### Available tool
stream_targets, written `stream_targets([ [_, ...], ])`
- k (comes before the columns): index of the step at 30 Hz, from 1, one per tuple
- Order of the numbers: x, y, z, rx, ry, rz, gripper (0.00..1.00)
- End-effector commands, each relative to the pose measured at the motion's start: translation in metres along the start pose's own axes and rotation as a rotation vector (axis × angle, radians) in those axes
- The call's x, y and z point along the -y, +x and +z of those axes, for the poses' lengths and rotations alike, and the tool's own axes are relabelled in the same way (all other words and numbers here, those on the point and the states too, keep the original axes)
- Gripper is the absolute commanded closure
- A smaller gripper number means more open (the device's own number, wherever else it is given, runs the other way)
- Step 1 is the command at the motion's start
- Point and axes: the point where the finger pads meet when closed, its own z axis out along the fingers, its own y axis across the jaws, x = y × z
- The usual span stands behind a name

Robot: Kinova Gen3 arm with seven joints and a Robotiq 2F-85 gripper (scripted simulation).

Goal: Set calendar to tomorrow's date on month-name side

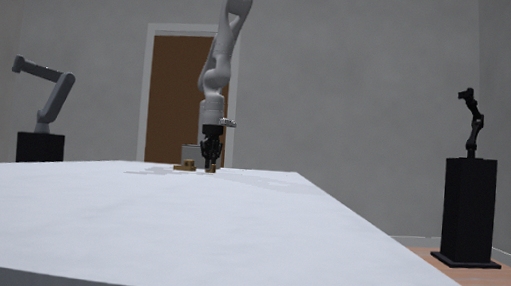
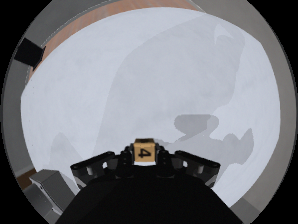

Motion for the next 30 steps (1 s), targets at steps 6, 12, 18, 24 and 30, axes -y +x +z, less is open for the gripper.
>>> stream_targets([
  [6,-0.0004,0.0003,-0.0005,-0.001,-0.001,0.000,0.74],
  [12,-0.0004,0.0003,-0.0005,-0.001,-0.001,0.000,0.74],
  [18,-0.0004,0.0003,-0.0005,-0.001,-0.001,0.000,0.70],
  [24,-0.0004,0.0003,-0.0005,-0.001,-0.001,0.000,0.62],
  [30,-0.0004,0.0003,-0.0005,-0.001,-0.001,0.000,0.54],
])
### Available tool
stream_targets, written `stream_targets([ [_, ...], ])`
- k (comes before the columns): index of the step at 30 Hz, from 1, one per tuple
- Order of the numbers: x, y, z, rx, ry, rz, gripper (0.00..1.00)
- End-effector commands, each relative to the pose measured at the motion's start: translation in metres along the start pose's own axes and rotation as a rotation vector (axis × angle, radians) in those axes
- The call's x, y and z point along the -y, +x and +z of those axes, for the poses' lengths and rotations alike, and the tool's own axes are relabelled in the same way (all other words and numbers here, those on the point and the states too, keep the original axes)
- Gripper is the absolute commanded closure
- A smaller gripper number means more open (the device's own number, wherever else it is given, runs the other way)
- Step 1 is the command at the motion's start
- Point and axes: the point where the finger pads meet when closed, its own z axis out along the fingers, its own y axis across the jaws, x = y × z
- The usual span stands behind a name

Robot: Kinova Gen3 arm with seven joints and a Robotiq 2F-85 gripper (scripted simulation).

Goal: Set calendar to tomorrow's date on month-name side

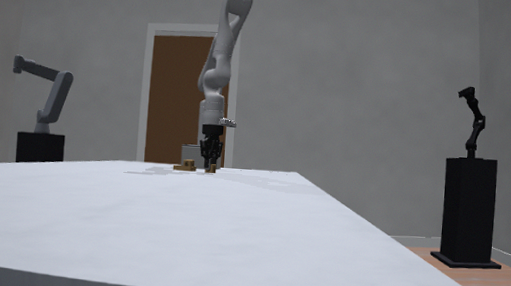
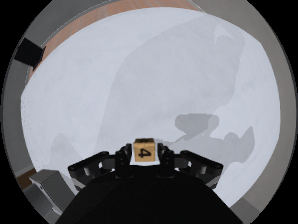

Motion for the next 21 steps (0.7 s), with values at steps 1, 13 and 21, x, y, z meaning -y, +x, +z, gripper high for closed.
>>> stream_targets([
  [1,0.000,0.000,0.000,-0.001,-0.001,0.000,0.54],
  [13,0.000,0.000,-0.002,-0.001,-0.001,0.000,0.54],
  [21,0.000,0.000,-0.013,-0.001,-0.001,0.000,0.54],
])
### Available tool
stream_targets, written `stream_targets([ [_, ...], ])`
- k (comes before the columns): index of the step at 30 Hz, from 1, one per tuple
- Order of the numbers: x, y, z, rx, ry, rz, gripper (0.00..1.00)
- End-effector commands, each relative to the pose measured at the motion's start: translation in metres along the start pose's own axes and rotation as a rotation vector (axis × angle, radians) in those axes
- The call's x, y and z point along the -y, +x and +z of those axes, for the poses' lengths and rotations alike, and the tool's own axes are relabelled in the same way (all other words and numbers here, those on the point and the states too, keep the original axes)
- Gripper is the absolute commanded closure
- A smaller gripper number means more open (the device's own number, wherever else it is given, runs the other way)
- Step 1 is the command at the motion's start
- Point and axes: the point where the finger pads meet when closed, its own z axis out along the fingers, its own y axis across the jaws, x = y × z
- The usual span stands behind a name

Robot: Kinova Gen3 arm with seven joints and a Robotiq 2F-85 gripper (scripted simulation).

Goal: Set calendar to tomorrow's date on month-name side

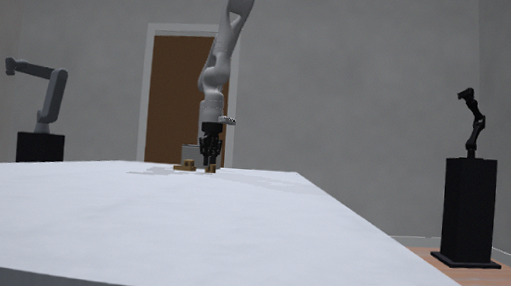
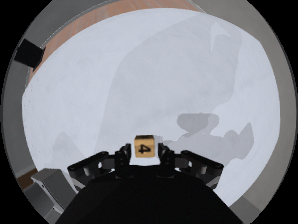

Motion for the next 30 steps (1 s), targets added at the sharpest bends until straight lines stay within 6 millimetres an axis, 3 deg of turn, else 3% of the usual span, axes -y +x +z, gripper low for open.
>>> stream_targets([
  [1,0.000,0.004,-0.008,-0.004,-0.005,-0.007,0.54],
  [14,0.000,0.003,-0.067,-0.004,-0.005,-0.007,0.54],
  [26,0.000,0.003,-0.082,-0.004,-0.005,-0.007,0.54],
  [27,0.000,0.003,-0.082,-0.004,-0.005,-0.007,0.00],
  [30,0.000,0.003,-0.082,-0.004,-0.005,-0.007,0.00],
])
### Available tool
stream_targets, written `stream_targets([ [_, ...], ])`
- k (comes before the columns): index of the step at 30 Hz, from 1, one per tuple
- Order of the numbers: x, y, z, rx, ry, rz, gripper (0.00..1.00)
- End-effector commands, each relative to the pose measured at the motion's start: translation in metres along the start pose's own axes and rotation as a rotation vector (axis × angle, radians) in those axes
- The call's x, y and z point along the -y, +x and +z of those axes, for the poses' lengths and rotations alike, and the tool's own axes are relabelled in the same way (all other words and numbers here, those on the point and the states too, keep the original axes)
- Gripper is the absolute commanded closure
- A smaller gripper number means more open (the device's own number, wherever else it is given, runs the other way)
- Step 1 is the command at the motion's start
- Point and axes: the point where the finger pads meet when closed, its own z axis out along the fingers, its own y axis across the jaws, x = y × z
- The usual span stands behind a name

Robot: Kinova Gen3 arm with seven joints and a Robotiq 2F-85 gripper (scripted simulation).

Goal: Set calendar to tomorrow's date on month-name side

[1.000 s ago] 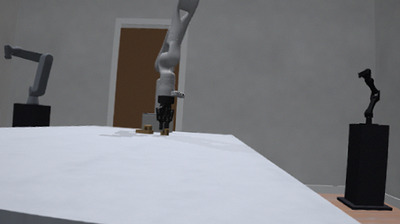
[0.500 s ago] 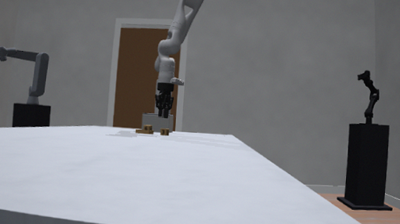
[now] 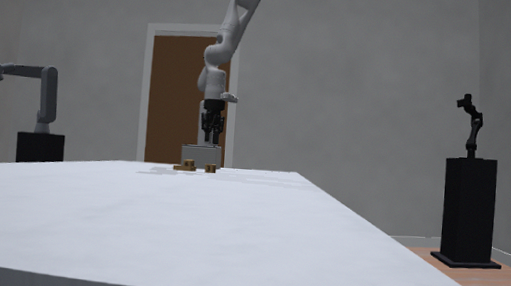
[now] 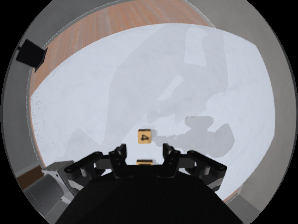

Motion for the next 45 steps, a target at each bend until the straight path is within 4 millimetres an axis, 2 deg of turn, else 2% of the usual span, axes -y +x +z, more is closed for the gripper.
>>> stream_targets([
  [1,-0.0003,0.0011,-0.0010,-0.003,-0.002,-0.001,0.00],
  [20,-0.0003,0.0012,-0.0003,-0.002,-0.002,-0.002,0.00],
  [27,-0.0002,0.0019,0.0082,-0.002,-0.002,-0.010,0.00],
  [28,-0.0002,0.0019,0.0082,-0.002,-0.002,-0.010,0.54],
  [45,-0.0002,0.0019,0.0082,-0.002,-0.002,-0.010,0.54],
])
